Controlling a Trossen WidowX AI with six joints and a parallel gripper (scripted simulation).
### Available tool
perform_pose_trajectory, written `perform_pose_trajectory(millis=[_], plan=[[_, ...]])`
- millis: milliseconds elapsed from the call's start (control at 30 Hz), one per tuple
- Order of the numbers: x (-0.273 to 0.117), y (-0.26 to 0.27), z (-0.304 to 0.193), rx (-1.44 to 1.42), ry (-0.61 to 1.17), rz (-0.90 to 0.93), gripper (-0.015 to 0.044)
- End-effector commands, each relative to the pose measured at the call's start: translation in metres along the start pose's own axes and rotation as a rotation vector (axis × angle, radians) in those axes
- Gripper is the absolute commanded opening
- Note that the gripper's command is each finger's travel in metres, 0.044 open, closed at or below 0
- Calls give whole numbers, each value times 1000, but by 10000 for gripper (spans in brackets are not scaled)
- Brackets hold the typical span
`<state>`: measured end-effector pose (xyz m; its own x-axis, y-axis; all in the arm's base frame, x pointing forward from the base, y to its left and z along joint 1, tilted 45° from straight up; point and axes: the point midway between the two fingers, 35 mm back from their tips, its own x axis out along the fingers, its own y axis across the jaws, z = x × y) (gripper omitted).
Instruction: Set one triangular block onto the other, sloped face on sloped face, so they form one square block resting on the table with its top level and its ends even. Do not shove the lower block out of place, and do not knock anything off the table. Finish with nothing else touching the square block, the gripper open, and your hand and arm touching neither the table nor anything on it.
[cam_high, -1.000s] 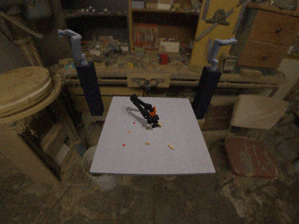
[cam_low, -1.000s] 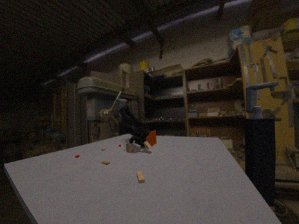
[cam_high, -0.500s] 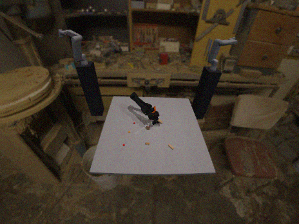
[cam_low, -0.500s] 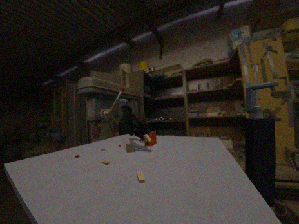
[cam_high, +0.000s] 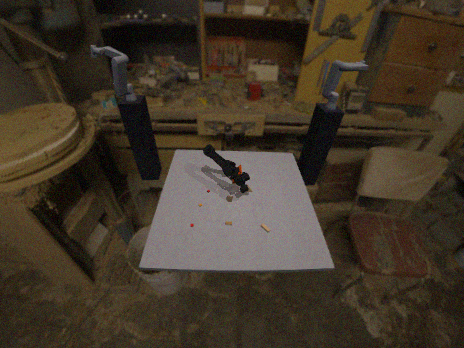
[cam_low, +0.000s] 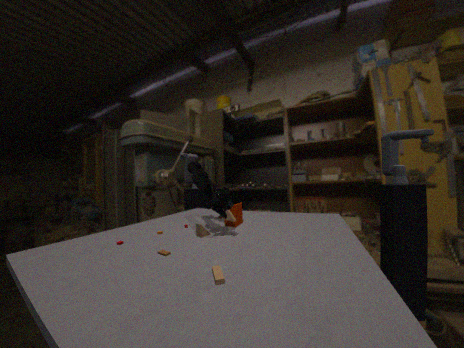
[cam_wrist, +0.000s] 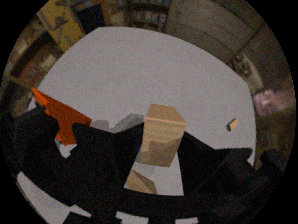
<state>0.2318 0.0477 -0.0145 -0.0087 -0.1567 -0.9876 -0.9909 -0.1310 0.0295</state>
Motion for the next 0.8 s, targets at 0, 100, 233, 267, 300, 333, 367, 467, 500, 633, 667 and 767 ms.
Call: perform_pose_trajectory(millis=[0,100,233,267,300,333,367,467,500,633,667,767], plan=[[0,-2,1,-104,50,31,0],[1,-2,2,-187,89,60,0],[2,-2,4,-300,140,102,0],[2,-2,4,-328,153,112,0],[2,-2,5,-356,166,123,0],[2,-2,5,-385,178,134,0],[2,-2,5,-413,191,145,0],[2,-3,7,-500,228,178,0],[2,-3,7,-527,240,189,0],[2,-4,9,-637,288,234,0],[1,-4,10,-665,300,245,0],[1,-6,11,-748,334,280,0]])
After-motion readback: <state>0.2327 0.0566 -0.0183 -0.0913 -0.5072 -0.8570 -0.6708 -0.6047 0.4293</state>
